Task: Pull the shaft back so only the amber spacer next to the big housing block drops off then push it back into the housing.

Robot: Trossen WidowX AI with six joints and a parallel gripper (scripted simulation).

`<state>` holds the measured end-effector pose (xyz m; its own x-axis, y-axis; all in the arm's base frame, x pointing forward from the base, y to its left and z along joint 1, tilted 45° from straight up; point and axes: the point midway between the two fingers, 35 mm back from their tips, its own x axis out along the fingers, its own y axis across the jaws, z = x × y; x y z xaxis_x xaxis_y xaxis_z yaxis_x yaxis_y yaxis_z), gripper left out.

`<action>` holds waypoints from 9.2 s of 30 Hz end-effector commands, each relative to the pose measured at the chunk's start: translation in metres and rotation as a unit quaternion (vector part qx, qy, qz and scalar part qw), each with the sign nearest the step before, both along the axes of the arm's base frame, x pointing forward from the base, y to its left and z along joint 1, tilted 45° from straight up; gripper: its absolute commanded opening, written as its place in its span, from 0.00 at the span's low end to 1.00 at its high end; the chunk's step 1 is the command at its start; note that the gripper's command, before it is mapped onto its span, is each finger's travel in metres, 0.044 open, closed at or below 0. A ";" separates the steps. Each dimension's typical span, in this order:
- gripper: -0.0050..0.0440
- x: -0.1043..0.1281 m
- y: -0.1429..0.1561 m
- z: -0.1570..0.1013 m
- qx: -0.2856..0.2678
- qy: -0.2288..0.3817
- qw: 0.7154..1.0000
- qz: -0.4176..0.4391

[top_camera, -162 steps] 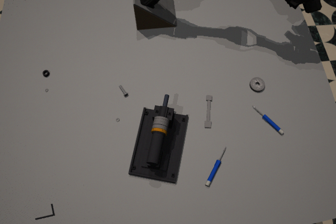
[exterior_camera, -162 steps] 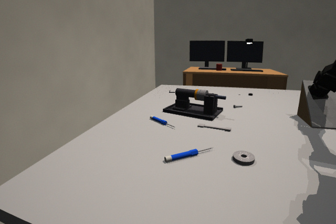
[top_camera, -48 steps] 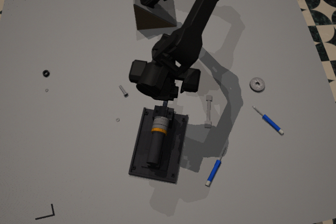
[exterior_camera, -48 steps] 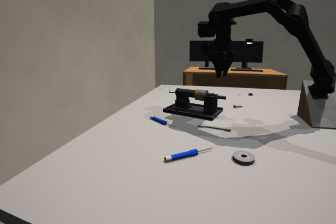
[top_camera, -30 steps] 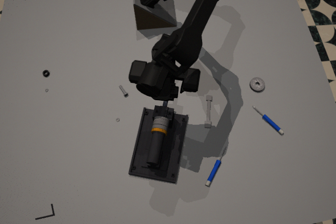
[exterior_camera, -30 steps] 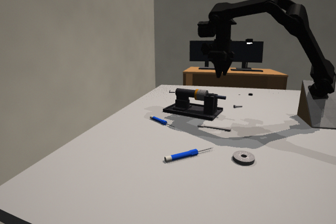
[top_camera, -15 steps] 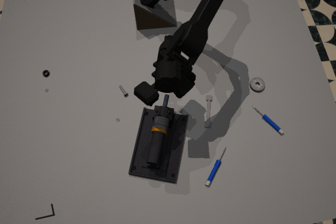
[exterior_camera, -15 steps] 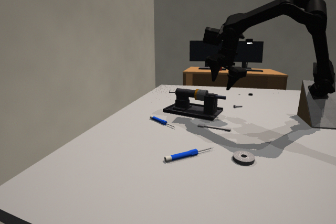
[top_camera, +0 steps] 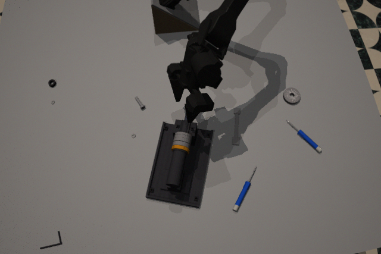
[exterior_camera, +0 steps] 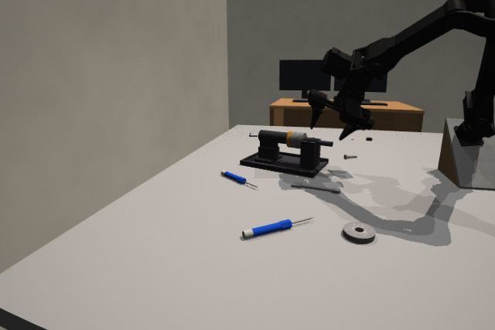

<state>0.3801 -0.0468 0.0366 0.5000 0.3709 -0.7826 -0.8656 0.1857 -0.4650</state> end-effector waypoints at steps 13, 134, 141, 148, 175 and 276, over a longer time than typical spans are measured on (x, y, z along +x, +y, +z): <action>1.00 -0.031 0.025 0.005 -0.313 -0.262 0.868 0.281; 1.00 0.013 0.040 -0.034 -0.314 -0.262 0.869 0.281; 0.95 0.013 0.040 -0.033 -0.313 -0.264 0.868 0.282; 0.71 0.013 0.040 -0.033 -0.313 -0.264 0.868 0.282; 0.10 0.012 0.041 -0.033 -0.313 -0.263 0.868 0.281; 0.10 -0.010 0.049 -0.028 -0.314 -0.262 0.869 0.281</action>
<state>0.3710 0.0016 0.0083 0.7265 0.2530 -0.6389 -0.3760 -0.6318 -0.6778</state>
